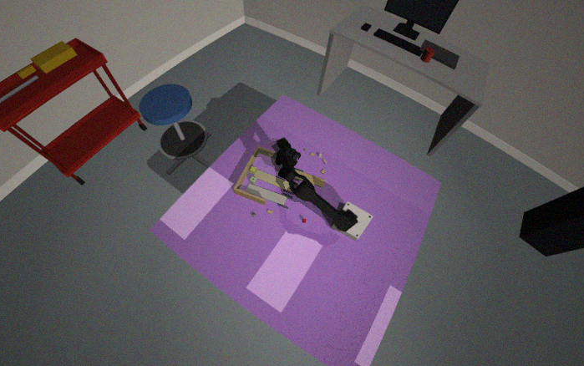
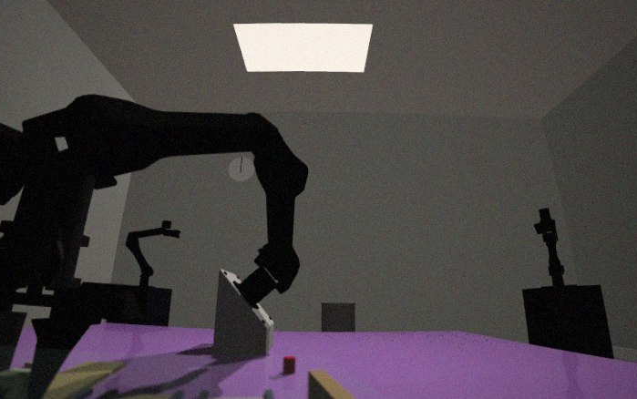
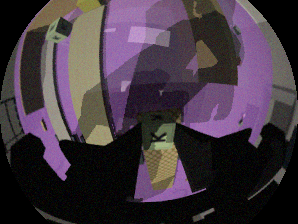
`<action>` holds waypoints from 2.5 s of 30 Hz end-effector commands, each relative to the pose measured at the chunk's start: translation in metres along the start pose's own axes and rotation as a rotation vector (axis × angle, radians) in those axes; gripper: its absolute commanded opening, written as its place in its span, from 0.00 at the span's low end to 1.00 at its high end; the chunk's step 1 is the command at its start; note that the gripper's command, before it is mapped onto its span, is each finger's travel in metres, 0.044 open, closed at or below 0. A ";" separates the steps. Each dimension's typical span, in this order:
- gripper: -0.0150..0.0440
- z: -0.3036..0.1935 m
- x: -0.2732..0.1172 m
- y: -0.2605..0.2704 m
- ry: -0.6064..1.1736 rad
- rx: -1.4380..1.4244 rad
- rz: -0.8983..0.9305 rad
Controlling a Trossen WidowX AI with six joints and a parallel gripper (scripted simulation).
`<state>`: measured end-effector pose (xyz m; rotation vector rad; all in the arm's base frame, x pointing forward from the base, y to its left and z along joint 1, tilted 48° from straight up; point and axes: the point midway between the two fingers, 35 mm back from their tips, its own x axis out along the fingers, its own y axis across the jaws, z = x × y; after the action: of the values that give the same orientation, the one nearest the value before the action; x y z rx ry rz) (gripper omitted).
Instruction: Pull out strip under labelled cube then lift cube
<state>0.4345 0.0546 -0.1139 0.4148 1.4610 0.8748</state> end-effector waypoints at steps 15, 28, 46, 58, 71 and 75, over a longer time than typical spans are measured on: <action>0.25 -0.019 -0.017 0.004 0.005 -0.011 -0.007; 0.25 -0.056 -0.042 0.019 0.004 0.008 0.004; 0.25 -0.101 -0.044 0.035 0.006 0.011 0.005; 0.25 -0.135 -0.042 0.048 0.008 0.013 0.006; 0.25 -0.135 -0.078 0.048 0.009 0.013 0.004; 0.25 -0.135 -0.078 0.048 0.009 0.013 0.004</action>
<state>0.3016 -0.0052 -0.0420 0.4329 1.4738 0.8691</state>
